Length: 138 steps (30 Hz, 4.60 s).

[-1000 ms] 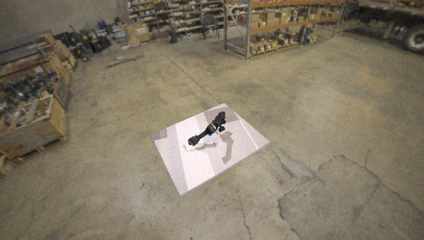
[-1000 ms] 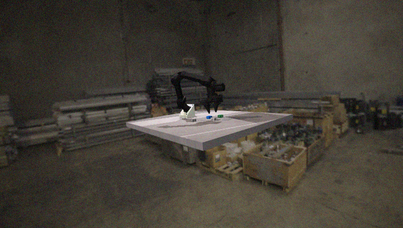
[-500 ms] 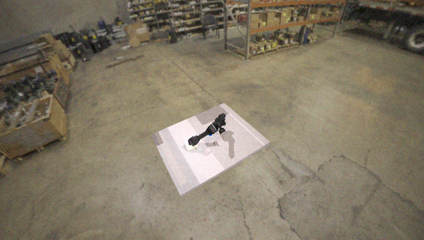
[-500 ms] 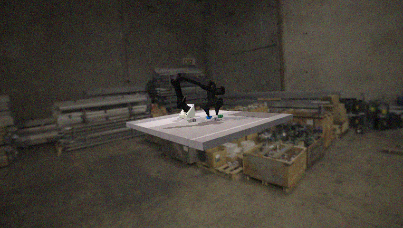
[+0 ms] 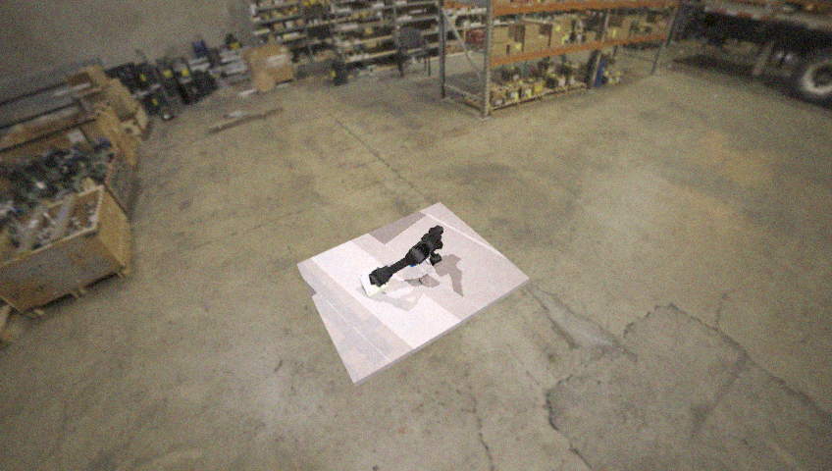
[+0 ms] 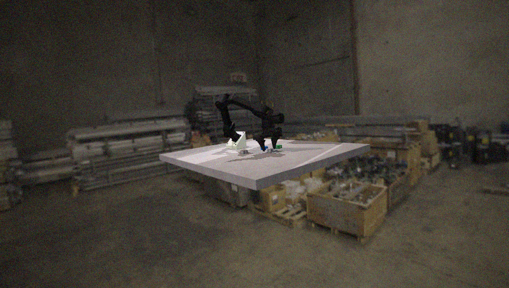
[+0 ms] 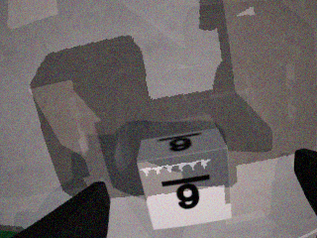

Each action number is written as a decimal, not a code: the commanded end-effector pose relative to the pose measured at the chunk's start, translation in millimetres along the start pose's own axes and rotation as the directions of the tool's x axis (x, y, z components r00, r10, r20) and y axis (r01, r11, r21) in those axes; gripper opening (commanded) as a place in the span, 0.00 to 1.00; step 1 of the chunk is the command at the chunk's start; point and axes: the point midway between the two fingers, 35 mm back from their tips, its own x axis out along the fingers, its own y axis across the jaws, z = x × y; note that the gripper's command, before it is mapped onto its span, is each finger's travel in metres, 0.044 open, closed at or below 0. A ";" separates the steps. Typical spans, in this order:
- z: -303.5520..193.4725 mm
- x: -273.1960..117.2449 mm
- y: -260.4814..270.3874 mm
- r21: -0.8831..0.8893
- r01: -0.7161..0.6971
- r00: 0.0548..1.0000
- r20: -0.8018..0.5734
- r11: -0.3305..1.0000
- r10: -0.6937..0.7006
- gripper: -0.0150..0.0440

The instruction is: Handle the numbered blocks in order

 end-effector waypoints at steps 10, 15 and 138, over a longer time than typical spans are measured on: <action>-2.2 2.3 0.4 -0.009 0.005 1.000 -0.003 1.000 -0.005 0.46; -2.2 2.3 0.4 -0.009 0.005 1.000 -0.003 1.000 -0.005 0.46; -88.5 -90.4 58.4 -0.013 -0.005 1.000 -0.007 1.000 0.004 0.59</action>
